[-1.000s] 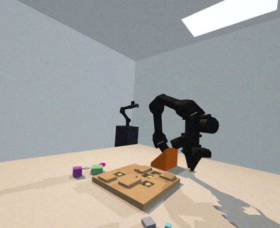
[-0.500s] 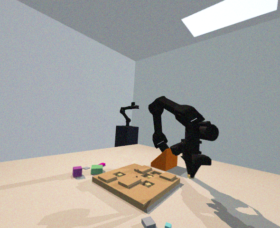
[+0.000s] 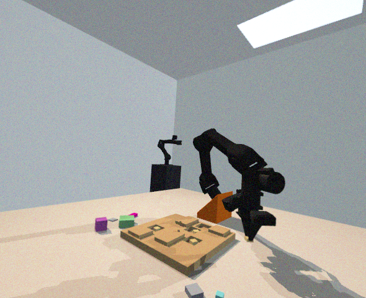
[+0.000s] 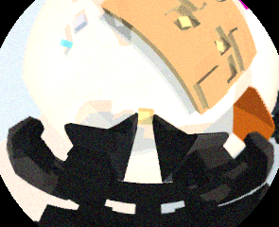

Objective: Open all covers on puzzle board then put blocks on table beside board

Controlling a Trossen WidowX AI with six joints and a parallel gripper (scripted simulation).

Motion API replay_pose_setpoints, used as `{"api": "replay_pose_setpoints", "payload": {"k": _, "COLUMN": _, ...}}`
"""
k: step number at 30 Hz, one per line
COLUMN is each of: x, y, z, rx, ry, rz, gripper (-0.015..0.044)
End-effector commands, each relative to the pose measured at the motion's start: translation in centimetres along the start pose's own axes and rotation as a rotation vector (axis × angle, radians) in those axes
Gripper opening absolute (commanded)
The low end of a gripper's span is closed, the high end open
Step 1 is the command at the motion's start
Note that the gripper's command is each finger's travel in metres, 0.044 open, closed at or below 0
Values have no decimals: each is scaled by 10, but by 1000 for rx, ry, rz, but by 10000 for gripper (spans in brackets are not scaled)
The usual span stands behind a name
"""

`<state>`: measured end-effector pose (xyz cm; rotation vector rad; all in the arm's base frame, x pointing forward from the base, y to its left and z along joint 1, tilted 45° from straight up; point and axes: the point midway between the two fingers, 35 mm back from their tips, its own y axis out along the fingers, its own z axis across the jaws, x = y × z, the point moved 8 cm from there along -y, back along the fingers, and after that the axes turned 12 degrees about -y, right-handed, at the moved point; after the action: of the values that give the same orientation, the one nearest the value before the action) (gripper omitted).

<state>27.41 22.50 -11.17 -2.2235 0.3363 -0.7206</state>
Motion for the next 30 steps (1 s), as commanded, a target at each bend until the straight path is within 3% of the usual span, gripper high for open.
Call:
{"api": "replay_pose_setpoints", "payload": {"k": 1, "x": -1, "y": 12, "z": -2, "rx": -14, "ry": -9, "rz": -1, "gripper": 80}}
{"api": "replay_pose_setpoints", "payload": {"k": 30, "x": -2, "y": 53, "z": -7, "rx": -17, "ry": -8, "rz": -3, "gripper": 80}}
